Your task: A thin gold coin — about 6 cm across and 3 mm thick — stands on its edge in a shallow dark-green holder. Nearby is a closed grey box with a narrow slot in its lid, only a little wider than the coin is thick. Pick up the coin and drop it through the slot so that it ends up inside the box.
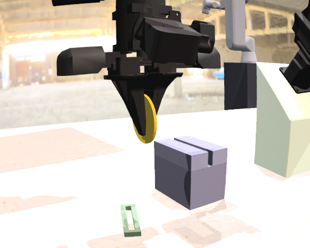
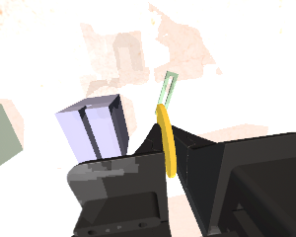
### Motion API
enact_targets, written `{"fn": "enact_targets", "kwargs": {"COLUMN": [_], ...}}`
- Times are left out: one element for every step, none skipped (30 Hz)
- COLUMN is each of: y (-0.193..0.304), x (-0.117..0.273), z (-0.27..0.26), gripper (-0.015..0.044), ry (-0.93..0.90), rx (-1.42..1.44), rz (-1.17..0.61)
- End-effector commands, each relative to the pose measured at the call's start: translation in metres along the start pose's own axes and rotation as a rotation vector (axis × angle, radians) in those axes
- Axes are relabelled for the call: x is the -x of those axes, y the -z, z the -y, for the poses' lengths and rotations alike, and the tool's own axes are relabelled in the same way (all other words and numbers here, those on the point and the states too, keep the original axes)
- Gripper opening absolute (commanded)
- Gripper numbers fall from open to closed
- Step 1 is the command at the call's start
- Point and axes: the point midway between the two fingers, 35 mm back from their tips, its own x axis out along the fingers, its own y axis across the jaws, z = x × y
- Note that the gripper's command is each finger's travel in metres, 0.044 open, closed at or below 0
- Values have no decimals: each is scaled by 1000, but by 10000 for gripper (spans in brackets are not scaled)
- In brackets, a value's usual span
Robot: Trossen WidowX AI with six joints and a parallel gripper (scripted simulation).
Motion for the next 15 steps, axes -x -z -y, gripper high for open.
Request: {"fn": "enact_targets", "kwargs": {"y": [4, 5, 6, 7, 8, 9, 10, 11, 12, 13, 14, 15, 16, 17, 18], "x": [3, 3, 3, 3, 3, 3, 3, 3, 3, 3, 3, 3, 3, 3, 3], "z": [-8, -11, -13, -16, -18, -20, -23, -25, -27, -30, -32, -35, -37, -39, -42], "gripper": [0, 0, 0, 0, 0, 0, 0, 0, 0, 0, 0, 0, 0, 0, 0], "ry": [9, 9, 9, 9, 9, 8, 8, 8, 8, 8, 8, 8, 8, 8, 8], "rx": [6, 6, 6, 6, 5, 5, 4, 4, 4, 3, 3, 2, 2, 2, 1], "rz": [-5, -5, -5, -5, -6, -6, -7, -7, -7, -8, -8, -8, -9, -9, -9]}}
